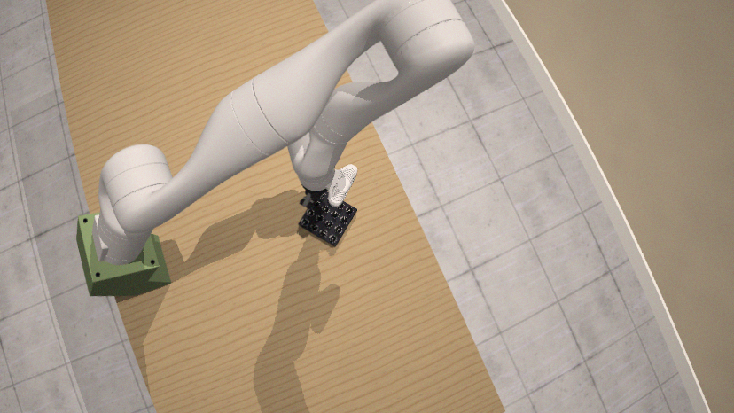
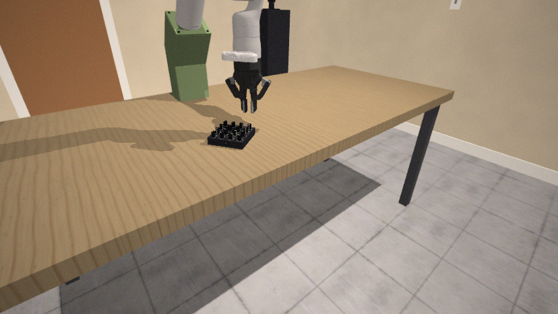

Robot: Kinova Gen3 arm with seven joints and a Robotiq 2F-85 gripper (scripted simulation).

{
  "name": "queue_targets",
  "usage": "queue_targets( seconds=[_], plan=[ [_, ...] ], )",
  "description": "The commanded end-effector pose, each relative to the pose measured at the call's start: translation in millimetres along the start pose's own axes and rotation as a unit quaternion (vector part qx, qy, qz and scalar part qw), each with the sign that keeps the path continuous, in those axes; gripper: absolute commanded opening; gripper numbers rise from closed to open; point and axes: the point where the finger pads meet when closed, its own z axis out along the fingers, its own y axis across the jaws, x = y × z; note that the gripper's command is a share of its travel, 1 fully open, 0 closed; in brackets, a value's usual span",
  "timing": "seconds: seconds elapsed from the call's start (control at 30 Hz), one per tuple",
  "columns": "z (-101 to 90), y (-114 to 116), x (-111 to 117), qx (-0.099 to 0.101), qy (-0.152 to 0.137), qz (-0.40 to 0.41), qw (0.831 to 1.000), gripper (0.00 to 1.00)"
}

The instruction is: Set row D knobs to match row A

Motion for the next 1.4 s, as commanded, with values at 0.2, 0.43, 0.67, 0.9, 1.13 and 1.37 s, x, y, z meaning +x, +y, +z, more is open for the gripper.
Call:
queue_targets(
  seconds=[0.2,0.43,0.67,0.9,1.13,1.37],
  plan=[
    [10.4,1,-1,-0.002,-0.001,0.000,1.000,0.19],
    [19.7,1,-1,-0.002,-0.001,0.000,1.000,0.19],
    [25.4,1,-1,-0.002,-0.001,0.000,1.000,0.19],
    [30.8,1,-1,-0.002,-0.001,0.000,1.000,0.19],
    [32.5,1,-1,-0.002,-0.001,0.000,1.000,0.19],
    [32.9,1,-1,-0.002,-0.001,0.000,1.000,0.19]
  ],
)
